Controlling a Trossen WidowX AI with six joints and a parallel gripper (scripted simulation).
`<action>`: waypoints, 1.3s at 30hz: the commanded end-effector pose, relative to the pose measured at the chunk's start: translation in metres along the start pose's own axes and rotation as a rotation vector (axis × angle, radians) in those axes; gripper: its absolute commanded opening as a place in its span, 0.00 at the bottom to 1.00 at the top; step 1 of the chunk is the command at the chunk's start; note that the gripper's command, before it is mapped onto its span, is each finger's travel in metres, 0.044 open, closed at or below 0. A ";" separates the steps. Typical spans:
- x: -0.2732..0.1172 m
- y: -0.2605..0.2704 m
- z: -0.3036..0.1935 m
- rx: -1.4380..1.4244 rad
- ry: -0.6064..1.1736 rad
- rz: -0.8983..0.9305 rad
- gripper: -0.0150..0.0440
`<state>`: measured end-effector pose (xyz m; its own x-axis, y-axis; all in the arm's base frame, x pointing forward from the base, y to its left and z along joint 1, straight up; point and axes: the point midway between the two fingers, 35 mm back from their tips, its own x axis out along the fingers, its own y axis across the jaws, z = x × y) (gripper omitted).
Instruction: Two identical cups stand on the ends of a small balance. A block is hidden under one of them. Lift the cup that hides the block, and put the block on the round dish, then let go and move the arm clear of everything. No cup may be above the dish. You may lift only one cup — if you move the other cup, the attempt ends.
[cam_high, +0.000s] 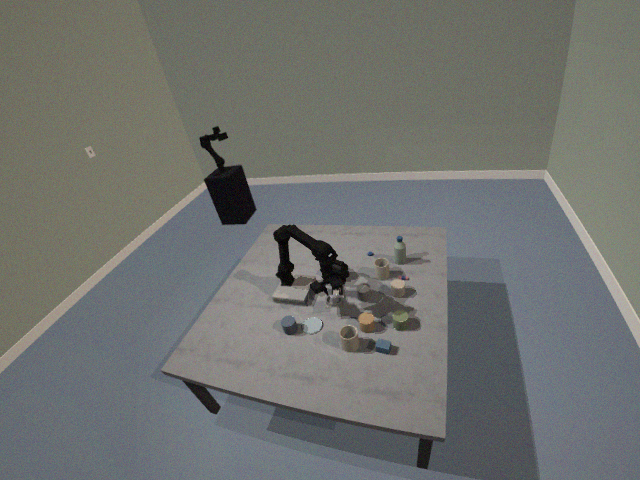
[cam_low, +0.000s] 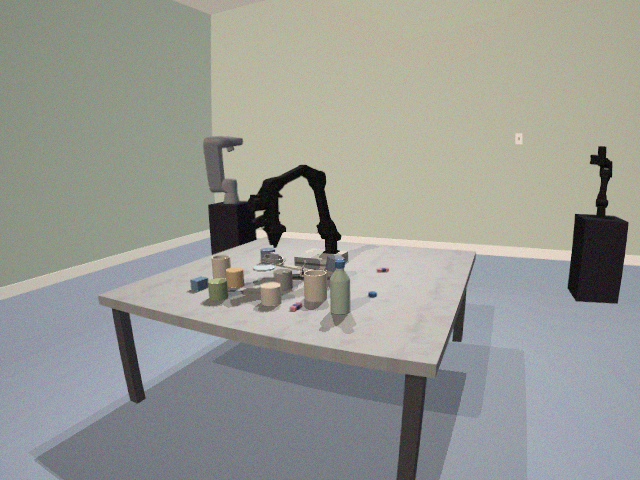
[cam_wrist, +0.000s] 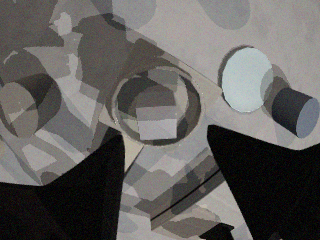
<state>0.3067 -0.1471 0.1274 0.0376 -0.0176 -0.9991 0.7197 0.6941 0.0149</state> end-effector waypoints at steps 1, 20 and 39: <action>0.012 0.002 -0.001 0.001 0.006 -0.001 0.69; 0.038 0.002 -0.001 0.001 0.006 -0.001 0.69; 0.049 0.002 -0.002 0.001 0.006 -0.001 0.44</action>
<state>0.3085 -0.1453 0.0793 0.0313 -0.0137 -0.9994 0.7171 0.6969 0.0129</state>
